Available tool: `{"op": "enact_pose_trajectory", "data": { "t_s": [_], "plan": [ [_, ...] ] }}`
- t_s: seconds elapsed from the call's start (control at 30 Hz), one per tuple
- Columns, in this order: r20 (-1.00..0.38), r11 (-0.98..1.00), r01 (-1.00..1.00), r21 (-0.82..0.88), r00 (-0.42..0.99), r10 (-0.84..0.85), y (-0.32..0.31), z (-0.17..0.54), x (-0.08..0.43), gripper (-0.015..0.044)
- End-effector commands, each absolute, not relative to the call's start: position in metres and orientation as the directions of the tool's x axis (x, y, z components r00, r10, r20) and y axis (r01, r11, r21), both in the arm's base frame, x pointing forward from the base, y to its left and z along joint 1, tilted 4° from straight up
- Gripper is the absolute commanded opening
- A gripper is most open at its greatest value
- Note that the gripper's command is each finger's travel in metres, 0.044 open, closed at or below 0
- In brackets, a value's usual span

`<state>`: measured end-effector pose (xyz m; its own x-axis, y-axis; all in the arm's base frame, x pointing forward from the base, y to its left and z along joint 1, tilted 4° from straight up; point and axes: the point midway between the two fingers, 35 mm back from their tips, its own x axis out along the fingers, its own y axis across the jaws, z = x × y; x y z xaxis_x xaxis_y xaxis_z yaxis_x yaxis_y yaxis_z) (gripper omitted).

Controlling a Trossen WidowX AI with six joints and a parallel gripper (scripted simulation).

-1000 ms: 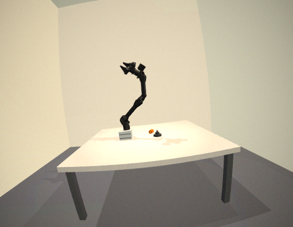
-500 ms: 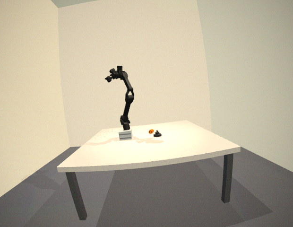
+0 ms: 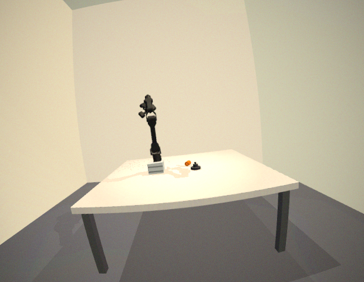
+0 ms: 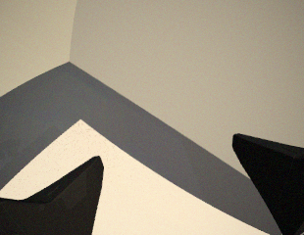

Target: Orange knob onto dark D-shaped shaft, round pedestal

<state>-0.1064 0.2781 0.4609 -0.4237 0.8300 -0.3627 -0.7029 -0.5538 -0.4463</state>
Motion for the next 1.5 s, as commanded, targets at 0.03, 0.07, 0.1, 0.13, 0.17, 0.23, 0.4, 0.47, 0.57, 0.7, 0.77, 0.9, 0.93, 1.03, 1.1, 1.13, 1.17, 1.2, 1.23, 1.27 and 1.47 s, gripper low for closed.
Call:
{"op": "enact_pose_trajectory", "data": {
  "t_s": [0.03,0.07,0.1,0.13,0.17,0.23,0.4,0.47,0.57,0.7,0.77,0.9,0.93,1.03,1.1,1.13,1.17,1.2,1.23,1.27,1.47],
  "plan": [
    [-0.534,-0.482,-0.776,-0.407,-0.226,0.815,0.329,0.4,-0.056,0.044],
    [-0.565,-0.466,-0.79,-0.397,-0.19,0.803,0.336,0.388,-0.044,0.044],
    [-0.595,-0.45,-0.804,-0.388,-0.154,0.788,0.343,0.376,-0.032,0.044],
    [-0.623,-0.43,-0.821,-0.377,-0.119,0.773,0.347,0.364,-0.018,0.044],
    [-0.65,-0.408,-0.836,-0.366,-0.085,0.755,0.351,0.352,-0.005,0.044],
    [-0.701,-0.363,-0.866,-0.343,-0.022,0.712,0.356,0.329,0.024,0.044],
    [-0.822,-0.254,-0.924,-0.285,0.099,0.561,0.355,0.267,0.092,0.044],
    [-0.862,-0.206,-0.944,-0.259,0.13,0.49,0.349,0.242,0.118,0.044],
    [-0.913,-0.12,-0.969,-0.217,0.157,0.377,0.333,0.205,0.154,0.044],
    [-0.963,0.005,-0.987,-0.159,0.156,0.218,0.301,0.157,0.198,0.044],
    [-0.979,0.053,-0.989,-0.136,0.142,0.147,0.283,0.137,0.213,0.044],
    [-0.997,0.149,-0.986,-0.074,0.07,-0.032,0.232,0.09,0.242,0.044],
    [-0.996,0.173,-0.983,-0.057,0.045,-0.072,0.219,0.079,0.247,0.044],
    [-0.981,0.248,-0.969,0.0,-0.048,-0.186,0.175,0.049,0.256,0.044],
    [-0.964,0.293,-0.955,0.037,-0.112,-0.243,0.149,0.032,0.257,0.044],
    [-0.961,0.298,-0.954,0.042,-0.12,-0.249,0.146,0.031,0.257,0.044],
    [-0.96,0.3,-0.953,0.043,-0.123,-0.251,0.145,0.03,0.257,0.044],
    [-0.96,0.3,-0.953,0.043,-0.123,-0.251,0.145,0.03,0.257,0.044],
    [-0.96,0.3,-0.953,0.043,-0.123,-0.251,0.145,0.03,0.257,0.044],
    [-0.96,0.3,-0.953,0.043,-0.123,-0.251,0.145,0.03,0.257,0.044],
    [-0.96,0.3,-0.953,0.044,-0.123,-0.251,0.147,0.006,0.256,0.044]
  ]
}}
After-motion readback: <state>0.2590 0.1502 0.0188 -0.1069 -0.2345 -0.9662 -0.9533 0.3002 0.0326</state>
